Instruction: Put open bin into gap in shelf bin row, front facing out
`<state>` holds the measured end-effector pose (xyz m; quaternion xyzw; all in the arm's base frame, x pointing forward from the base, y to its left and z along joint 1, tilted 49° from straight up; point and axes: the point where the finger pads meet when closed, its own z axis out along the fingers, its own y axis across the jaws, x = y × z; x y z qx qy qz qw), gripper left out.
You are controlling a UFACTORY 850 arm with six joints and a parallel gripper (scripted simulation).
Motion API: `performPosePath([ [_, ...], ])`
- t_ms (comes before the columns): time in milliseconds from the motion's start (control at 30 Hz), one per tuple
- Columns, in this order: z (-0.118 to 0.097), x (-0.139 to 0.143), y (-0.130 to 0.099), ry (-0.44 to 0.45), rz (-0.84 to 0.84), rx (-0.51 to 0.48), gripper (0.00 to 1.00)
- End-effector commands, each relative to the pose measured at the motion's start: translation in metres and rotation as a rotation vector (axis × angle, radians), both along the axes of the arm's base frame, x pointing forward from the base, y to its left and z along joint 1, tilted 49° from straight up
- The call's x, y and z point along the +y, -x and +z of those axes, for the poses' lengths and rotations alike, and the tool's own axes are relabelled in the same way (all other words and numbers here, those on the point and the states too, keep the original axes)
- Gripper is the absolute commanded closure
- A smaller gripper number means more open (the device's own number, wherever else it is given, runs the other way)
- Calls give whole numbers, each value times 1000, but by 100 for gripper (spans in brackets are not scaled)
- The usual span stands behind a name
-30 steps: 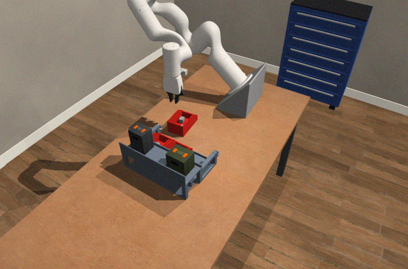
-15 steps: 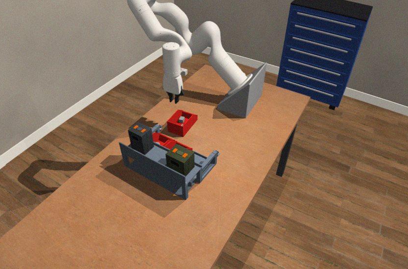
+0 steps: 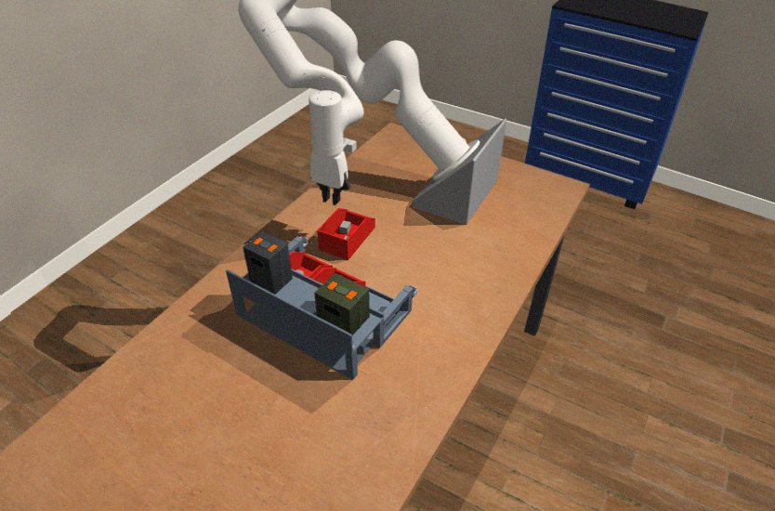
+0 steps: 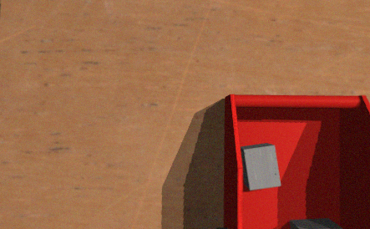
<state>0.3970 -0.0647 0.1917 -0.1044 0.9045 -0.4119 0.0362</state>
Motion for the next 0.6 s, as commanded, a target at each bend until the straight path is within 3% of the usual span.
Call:
performPosePath([
  [0, 0, 0, -1, 0, 0, -1, 71],
  [167, -29, -33, -7, 0, 1, -1, 71],
  [567, -29, -33, -7, 0, 1, -1, 71],
])
